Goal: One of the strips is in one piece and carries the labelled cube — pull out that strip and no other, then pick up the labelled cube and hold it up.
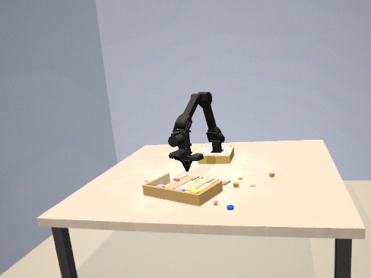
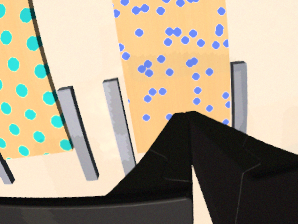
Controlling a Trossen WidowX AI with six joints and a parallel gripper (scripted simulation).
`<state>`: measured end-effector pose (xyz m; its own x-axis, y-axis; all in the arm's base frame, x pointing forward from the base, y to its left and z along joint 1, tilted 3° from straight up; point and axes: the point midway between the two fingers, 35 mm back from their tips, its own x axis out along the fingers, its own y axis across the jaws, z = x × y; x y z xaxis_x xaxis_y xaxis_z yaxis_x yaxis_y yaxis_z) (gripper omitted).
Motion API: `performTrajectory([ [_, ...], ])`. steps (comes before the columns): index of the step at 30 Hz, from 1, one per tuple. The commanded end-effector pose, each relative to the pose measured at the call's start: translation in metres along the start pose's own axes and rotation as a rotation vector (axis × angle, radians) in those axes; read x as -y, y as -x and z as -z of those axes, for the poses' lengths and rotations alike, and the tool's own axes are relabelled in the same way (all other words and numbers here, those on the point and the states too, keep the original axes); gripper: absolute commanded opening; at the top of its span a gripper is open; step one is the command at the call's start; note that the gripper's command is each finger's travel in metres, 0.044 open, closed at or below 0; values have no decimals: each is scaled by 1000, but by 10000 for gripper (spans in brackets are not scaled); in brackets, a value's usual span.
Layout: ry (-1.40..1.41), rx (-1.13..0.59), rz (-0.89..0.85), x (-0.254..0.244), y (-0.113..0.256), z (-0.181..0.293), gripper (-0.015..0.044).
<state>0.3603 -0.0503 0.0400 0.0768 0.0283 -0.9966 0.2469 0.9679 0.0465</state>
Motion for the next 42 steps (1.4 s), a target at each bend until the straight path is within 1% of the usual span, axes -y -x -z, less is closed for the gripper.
performTrajectory([
  [1,-4,-10,5,1,-10,3,0],
  [18,-4,-11,5,3,-36,8,0],
  [42,-4,-11,5,3,-37,8,0],
])
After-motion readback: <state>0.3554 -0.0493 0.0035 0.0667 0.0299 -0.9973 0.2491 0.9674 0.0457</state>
